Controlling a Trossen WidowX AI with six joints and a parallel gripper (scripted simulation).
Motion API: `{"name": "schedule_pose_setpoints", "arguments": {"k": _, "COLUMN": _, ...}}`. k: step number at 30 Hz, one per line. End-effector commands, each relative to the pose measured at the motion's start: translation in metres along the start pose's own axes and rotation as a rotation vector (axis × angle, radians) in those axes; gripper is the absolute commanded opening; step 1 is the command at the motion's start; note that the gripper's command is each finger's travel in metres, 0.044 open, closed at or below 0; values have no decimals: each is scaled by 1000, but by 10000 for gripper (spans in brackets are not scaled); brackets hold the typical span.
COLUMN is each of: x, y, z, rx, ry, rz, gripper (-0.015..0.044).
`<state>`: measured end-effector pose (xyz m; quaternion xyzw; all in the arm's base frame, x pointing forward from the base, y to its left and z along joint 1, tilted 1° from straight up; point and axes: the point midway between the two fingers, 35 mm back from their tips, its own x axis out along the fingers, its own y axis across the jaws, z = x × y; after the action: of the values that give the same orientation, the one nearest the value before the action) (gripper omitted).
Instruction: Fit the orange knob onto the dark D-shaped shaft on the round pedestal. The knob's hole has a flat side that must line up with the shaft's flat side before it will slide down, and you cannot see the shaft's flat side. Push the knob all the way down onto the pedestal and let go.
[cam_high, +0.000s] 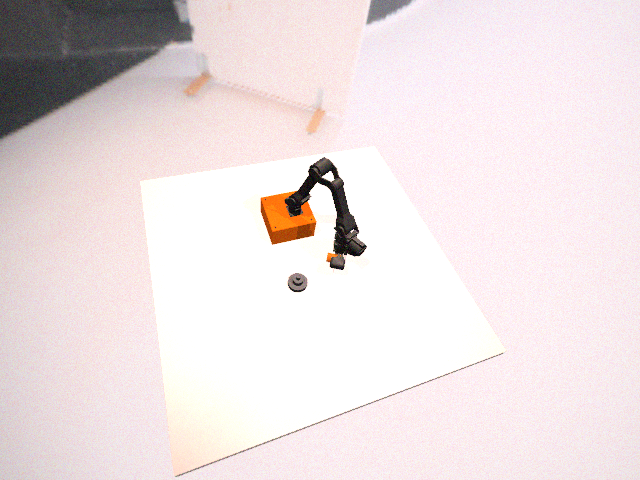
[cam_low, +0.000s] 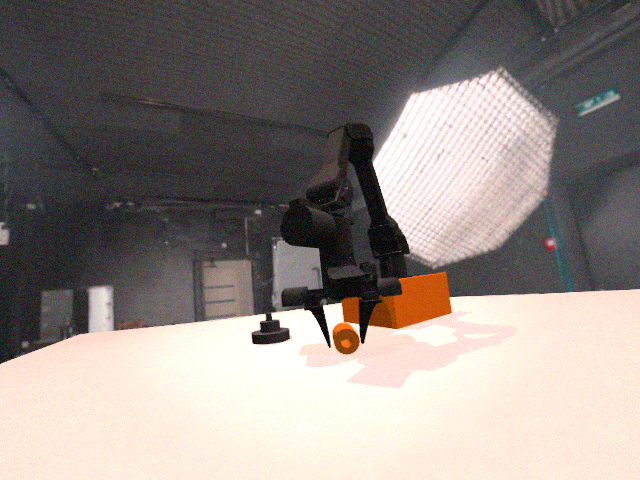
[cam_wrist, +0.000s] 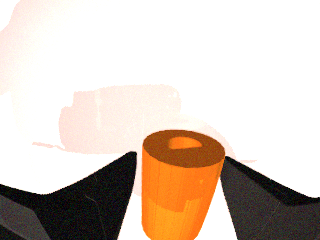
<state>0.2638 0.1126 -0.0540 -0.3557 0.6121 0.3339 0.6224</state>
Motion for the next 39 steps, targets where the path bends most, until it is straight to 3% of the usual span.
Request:
{"name": "schedule_pose_setpoints", "arguments": {"k": 1, "x": 0, "y": 0, "z": 1, "rx": -4, "ry": -4, "rz": 2, "gripper": 233}}
{"name": "schedule_pose_setpoints", "arguments": {"k": 9, "x": 0, "y": 0, "z": 1, "rx": -4, "ry": -4, "rz": 2, "gripper": 180}}
{"name": "schedule_pose_setpoints", "arguments": {"k": 15, "x": -1, "y": 0, "z": -1, "rx": -2, "ry": -21, "rz": 2, "gripper": 179}}
{"name": "schedule_pose_setpoints", "arguments": {"k": 39, "x": -13, "y": 0, "z": -23, "rx": 1, "ry": -408, "rz": 2, "gripper": 179}}
